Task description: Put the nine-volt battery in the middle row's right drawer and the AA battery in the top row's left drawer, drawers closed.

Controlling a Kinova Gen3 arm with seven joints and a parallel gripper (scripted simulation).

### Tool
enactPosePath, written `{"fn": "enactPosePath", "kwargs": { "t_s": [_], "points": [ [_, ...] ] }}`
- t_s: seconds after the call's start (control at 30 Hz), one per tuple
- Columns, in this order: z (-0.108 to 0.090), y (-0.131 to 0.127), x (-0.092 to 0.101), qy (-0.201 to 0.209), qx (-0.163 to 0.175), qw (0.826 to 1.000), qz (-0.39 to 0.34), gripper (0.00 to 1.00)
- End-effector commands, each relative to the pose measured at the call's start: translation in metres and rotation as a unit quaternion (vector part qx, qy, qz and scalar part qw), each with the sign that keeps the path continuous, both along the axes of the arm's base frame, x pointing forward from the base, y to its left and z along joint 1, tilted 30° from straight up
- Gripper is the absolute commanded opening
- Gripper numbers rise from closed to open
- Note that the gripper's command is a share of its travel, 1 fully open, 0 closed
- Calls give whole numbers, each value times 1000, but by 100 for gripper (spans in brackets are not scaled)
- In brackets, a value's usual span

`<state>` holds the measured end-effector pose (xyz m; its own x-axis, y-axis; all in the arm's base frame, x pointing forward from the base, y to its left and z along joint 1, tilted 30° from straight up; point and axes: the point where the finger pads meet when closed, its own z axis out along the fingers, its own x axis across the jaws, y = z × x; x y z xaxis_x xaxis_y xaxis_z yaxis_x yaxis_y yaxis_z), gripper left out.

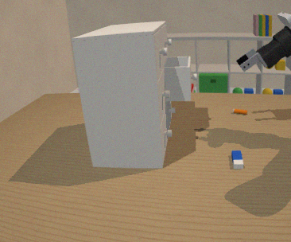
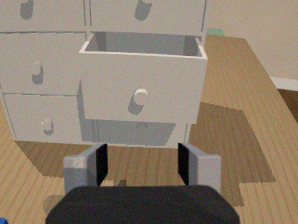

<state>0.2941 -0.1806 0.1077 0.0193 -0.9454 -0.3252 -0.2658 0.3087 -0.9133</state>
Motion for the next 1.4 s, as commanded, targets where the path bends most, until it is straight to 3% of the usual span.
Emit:
{"fn": "enactPosePath", "kwargs": {
  "t_s": [0.0,0.33,0.83,0.87,1.37],
  "points": [
    [3,2,9,-50,25,998,-20,100],
    [-4,5,20,-111,27,992,-43,100],
    [-5,6,24,-130,26,990,-50,100],
    [-5,6,24,-130,26,990,-50,0],
    [-5,6,24,-130,26,990,-50,0]
  ]
}}
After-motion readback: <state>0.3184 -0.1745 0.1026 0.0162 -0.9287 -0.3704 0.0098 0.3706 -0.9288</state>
